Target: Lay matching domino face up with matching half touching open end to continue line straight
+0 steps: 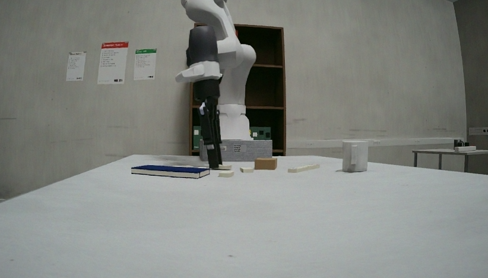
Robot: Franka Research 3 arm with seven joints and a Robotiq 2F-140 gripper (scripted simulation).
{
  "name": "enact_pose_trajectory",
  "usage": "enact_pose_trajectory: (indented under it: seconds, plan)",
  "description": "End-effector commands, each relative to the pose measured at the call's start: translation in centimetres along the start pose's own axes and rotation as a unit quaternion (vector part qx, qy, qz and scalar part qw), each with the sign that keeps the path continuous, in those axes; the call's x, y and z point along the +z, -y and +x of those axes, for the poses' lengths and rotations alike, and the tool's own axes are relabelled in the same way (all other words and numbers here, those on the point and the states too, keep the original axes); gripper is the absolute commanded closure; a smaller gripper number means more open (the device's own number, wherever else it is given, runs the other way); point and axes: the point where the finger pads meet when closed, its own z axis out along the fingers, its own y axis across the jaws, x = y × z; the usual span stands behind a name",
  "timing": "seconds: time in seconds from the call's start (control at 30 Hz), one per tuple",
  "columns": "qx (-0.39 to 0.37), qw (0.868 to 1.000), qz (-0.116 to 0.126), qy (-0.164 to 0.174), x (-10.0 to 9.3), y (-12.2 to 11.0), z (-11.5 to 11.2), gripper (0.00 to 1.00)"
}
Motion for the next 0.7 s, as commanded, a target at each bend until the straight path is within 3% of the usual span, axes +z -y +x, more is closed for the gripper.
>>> enact_pose_trajectory:
  seconds: [0.0, 0.17, 0.53, 0.67]
  plan:
    - [0.0, 1.0, 0.0, 0.0, -0.7, 0.0, -0.1, 0.77]
    - [0.0, 1.0, 0.0, 0.0, -1.9, 0.0, -0.2, 0.77]
    - [0.0, 1.0, 0.0, 0.0, -8.2, 0.0, -1.1, 0.77]
    - [0.0, 1.0, 0.0, 0.0, -9.6, 0.0, -1.3, 0.77]
